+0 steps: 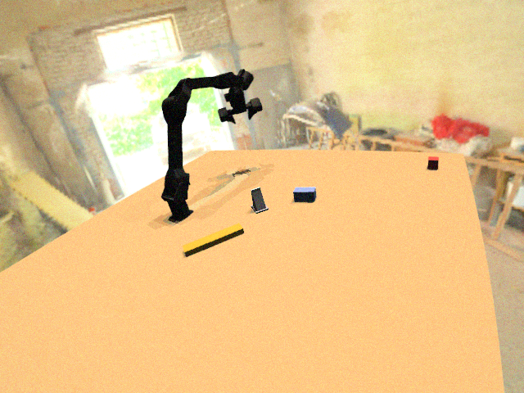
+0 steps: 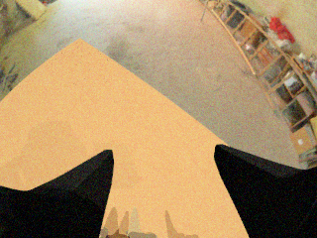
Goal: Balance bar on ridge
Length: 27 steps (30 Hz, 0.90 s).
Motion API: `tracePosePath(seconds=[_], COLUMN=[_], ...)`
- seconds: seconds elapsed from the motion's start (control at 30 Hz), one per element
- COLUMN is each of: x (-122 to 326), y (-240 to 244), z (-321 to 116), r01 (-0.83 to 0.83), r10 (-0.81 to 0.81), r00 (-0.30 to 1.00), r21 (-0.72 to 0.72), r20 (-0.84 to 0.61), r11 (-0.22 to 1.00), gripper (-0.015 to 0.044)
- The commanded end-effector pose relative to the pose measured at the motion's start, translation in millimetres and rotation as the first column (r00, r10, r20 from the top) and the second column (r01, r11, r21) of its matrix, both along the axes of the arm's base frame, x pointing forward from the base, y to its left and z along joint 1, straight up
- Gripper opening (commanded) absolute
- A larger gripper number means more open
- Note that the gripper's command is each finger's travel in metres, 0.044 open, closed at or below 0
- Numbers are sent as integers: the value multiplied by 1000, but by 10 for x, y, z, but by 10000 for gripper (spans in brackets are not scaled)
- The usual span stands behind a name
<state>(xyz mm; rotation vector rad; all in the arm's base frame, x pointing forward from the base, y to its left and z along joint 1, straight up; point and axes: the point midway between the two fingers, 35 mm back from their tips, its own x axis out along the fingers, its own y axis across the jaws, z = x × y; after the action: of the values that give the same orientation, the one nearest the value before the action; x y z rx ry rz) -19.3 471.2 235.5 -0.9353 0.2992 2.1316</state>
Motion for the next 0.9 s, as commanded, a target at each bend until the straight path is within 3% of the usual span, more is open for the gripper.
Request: tracePosePath(seconds=[0.0,0.87], x=[278,1931], y=[-62,-841], z=[-47,-311], r01=[51,377], r10=[-51,-357], r00=[998,917], r21=[-13,-91], r20=[27,179], r11=[999,922], gripper=[315,315])
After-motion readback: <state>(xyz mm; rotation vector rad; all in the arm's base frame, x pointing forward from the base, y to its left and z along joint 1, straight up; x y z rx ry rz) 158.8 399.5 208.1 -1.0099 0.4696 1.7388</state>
